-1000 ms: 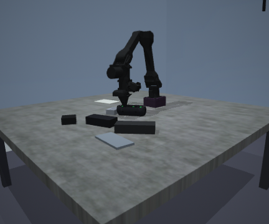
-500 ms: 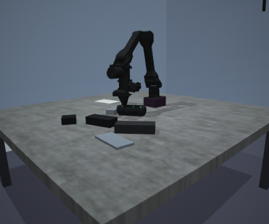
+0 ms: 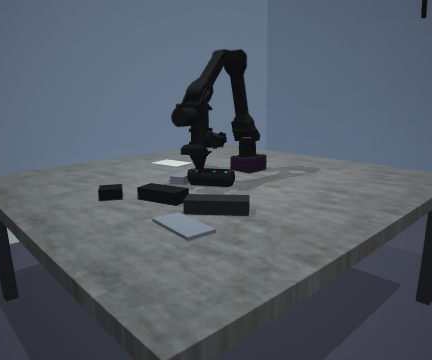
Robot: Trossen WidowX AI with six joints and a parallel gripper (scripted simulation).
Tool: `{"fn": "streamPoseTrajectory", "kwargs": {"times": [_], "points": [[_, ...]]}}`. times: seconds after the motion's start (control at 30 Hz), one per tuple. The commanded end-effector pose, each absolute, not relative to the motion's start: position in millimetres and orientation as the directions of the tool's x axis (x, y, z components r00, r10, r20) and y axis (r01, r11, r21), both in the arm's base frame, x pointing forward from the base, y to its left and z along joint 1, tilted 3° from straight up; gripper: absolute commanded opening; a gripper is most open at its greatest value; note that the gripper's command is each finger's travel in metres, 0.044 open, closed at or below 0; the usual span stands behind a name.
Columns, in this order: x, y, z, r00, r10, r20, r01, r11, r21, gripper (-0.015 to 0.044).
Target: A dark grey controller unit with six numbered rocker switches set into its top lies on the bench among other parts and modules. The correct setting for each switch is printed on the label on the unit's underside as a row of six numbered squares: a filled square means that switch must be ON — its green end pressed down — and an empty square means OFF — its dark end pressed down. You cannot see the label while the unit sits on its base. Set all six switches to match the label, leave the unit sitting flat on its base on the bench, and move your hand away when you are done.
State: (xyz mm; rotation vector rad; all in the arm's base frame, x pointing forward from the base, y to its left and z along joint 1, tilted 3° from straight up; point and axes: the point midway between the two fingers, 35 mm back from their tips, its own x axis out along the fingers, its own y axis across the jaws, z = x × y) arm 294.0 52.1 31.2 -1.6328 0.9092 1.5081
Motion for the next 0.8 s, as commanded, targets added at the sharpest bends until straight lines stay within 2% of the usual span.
{"fn": "streamPoseTrajectory", "kwargs": {"times": [0.0,0.2,0.77], "points": [[291,51,25,0.053,-0.029,-0.998,-0.870,-0.493,-0.032,0.0000],[289,52,76,0.053,-0.029,-0.998,-0.870,-0.493,-0.032,0.0000],[280,25,75,0.053,-0.031,-0.998,-0.870,-0.493,-0.030,0.0000]]}}
